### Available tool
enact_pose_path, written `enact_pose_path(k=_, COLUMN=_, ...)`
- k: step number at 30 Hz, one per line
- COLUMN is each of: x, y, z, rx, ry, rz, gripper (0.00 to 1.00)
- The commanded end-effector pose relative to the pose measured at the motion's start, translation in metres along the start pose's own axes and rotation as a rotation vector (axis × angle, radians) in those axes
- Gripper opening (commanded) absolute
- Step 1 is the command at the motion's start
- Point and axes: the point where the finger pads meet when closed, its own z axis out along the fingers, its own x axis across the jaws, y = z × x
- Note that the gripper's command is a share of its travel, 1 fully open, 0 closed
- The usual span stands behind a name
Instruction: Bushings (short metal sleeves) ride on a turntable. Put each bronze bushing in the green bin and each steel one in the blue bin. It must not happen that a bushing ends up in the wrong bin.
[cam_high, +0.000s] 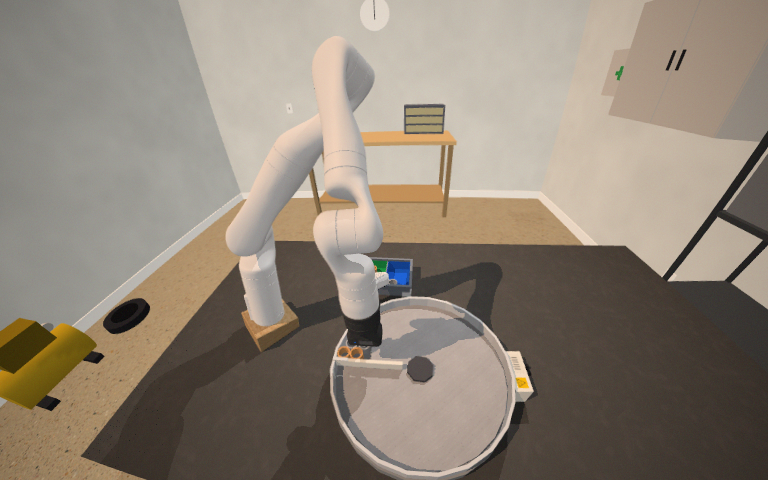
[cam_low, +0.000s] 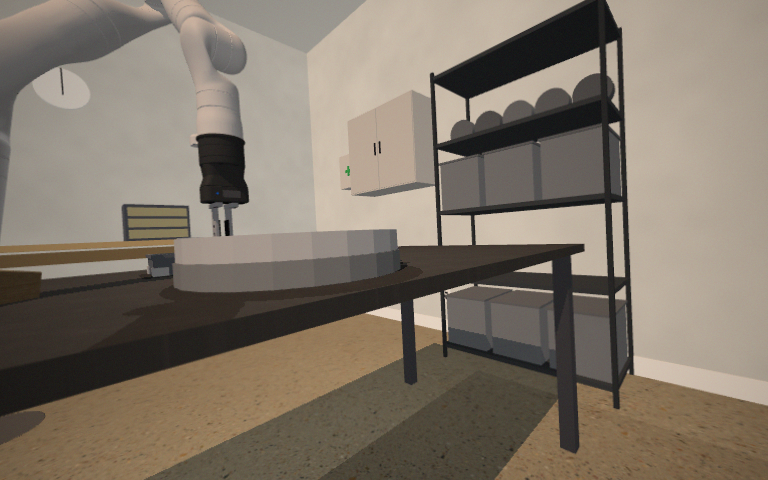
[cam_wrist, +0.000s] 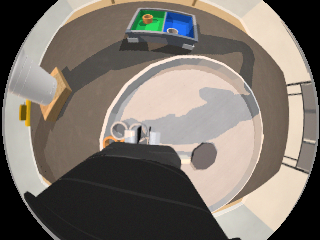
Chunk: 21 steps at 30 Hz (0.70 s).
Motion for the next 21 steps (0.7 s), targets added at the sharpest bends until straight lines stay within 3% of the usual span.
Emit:
enact_pose_path(k=1, x=-0.001, y=0.001, z=0.001, rx=-0.001, ry=-0.003, rz=0.004, gripper=0.40)
enact_pose_path(k=21, x=-0.001, y=0.001, z=0.014, rx=-0.001, ry=-0.003, rz=0.004, gripper=0.40)
